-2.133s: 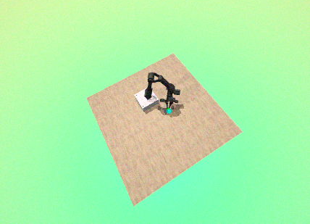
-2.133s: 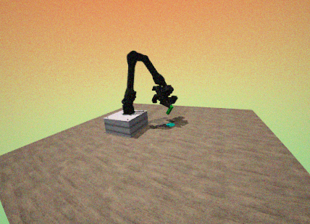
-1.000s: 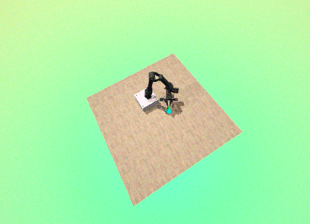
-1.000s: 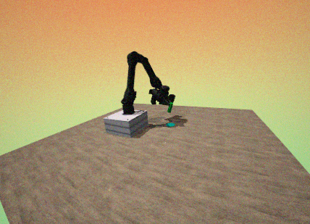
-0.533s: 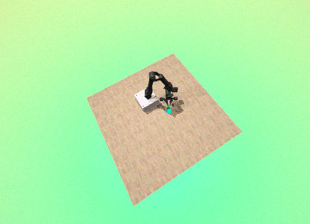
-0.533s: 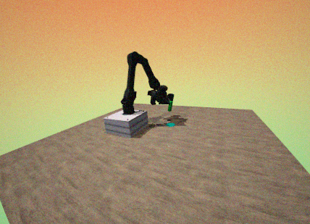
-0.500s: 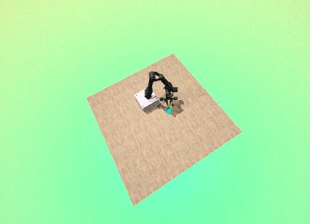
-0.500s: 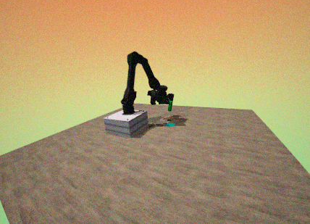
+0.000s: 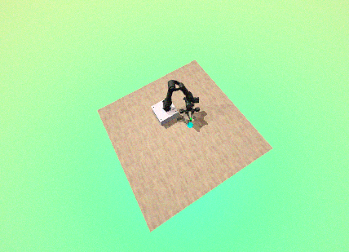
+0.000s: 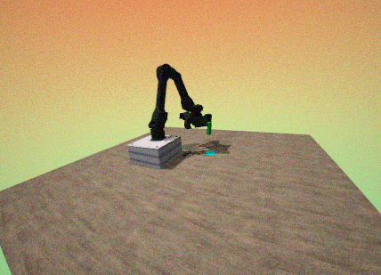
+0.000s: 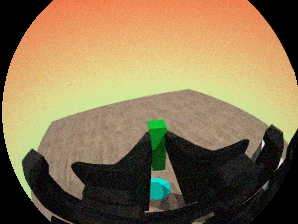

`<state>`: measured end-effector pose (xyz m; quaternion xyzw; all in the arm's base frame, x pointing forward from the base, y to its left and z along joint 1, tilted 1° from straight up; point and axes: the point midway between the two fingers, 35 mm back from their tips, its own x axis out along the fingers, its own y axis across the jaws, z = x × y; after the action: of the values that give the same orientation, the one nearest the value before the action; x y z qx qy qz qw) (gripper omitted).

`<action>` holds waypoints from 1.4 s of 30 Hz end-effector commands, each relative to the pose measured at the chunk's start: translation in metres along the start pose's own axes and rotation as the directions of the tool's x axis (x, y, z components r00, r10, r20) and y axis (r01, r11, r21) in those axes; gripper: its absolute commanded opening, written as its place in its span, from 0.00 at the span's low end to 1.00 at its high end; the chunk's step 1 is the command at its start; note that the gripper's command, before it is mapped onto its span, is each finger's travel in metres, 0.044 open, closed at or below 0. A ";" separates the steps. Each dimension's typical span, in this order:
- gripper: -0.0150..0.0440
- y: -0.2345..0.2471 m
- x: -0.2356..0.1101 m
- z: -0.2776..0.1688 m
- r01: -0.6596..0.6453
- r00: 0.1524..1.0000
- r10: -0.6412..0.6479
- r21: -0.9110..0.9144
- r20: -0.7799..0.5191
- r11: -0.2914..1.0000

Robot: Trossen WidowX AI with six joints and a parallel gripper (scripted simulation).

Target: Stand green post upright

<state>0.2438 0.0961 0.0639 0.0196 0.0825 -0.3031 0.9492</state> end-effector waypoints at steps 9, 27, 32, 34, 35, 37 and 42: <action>0.29 -0.002 -0.005 0.001 -0.037 0.997 0.036 0.013 0.062 0.999; 0.29 -0.001 -0.005 -0.006 -0.038 0.997 0.037 0.011 0.063 0.999; 0.29 0.002 -0.003 -0.020 -0.039 0.997 0.038 0.009 0.066 0.999; 0.29 0.002 -0.002 -0.026 -0.039 0.997 0.039 0.008 0.067 0.999; 0.29 0.003 -0.002 -0.029 -0.040 0.997 0.039 0.008 0.068 0.999; 0.29 0.003 -0.001 -0.035 -0.040 0.997 0.040 0.007 0.069 0.999; 0.29 0.003 0.001 -0.049 -0.041 0.997 0.040 0.007 0.072 0.999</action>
<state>0.2395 0.1017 0.0233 0.0149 0.0493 -0.2850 0.9571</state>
